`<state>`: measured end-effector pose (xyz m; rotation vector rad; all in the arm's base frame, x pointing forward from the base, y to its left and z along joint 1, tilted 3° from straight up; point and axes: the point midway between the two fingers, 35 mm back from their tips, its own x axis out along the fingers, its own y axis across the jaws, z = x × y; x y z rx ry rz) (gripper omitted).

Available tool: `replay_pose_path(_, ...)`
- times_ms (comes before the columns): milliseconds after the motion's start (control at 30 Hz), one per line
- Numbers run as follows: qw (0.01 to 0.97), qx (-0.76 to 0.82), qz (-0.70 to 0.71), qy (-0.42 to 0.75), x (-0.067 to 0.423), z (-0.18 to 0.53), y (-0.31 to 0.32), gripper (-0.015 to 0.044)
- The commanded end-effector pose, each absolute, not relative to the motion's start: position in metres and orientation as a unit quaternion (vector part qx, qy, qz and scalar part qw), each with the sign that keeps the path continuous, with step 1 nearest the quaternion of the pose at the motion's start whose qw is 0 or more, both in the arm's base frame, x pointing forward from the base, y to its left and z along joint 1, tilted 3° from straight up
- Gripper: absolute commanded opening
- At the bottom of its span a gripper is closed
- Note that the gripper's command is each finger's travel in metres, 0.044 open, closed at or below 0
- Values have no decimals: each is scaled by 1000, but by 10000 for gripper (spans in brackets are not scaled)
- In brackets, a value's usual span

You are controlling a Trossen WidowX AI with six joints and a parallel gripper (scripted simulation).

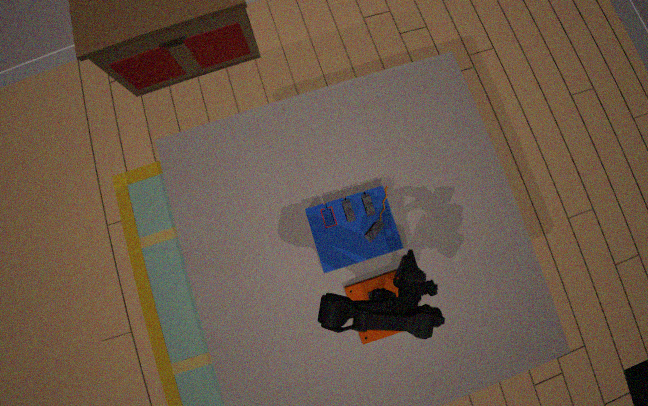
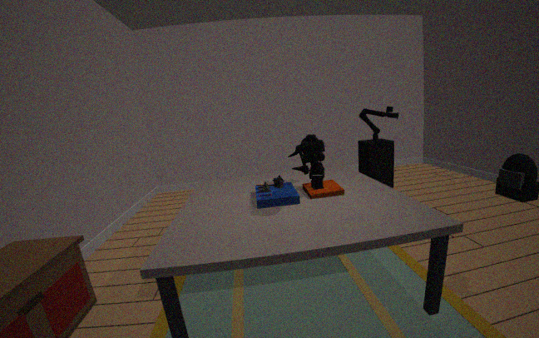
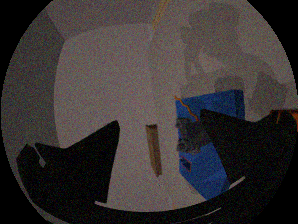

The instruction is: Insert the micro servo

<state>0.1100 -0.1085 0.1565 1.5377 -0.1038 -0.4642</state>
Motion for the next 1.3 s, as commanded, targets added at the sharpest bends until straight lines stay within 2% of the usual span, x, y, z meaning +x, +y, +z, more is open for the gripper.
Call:
replay_pose_path(0, 693, 689, -207, -44, 110, 156, -108, 426)
replay_pose_path(200, 696, 691, -195, 0, 114, 156, -105, 440)
replay_pose_path(733, 638, 708, -158, 260, 128, 147, -86, 440)
replay_pose_path(1267, 589, 604, -195, 500, 151, 141, -84, 440)
